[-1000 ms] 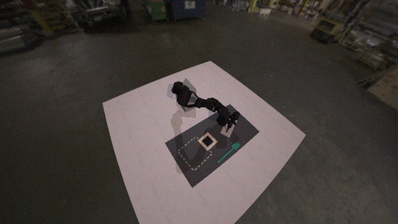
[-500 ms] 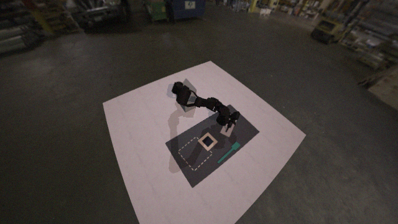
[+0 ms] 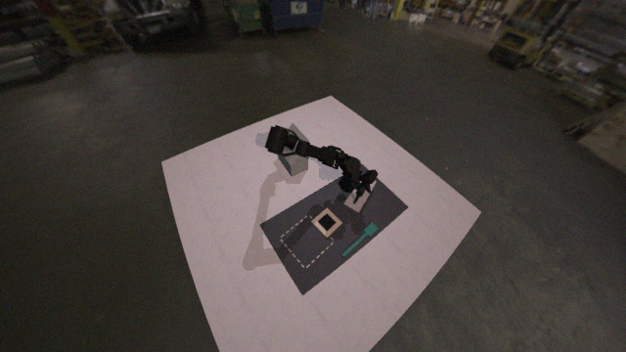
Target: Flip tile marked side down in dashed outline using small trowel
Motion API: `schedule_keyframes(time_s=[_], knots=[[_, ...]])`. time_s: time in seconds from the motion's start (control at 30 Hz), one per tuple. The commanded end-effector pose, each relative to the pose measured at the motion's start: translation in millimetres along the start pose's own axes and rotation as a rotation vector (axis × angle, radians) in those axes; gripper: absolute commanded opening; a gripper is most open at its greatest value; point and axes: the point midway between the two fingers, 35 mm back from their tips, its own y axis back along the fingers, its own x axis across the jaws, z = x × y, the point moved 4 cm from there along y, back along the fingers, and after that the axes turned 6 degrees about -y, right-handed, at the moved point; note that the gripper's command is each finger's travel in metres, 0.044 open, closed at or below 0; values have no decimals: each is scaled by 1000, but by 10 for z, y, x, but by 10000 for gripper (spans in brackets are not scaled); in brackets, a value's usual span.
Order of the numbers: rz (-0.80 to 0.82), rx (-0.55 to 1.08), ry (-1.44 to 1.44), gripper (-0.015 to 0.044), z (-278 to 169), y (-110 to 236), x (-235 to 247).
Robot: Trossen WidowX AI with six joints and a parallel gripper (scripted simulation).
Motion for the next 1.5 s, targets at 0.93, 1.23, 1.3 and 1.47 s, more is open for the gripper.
schedule_keyframes(time_s=[0.93,1.23,1.3,1.47], knots=[[29,-120,-200,0,446,0,-388],[29,-121,-199,0,443,-75,-484],[29,-121,-199,0,454,-73,-484],[28,-121,-199,0,533,-62,-480]])
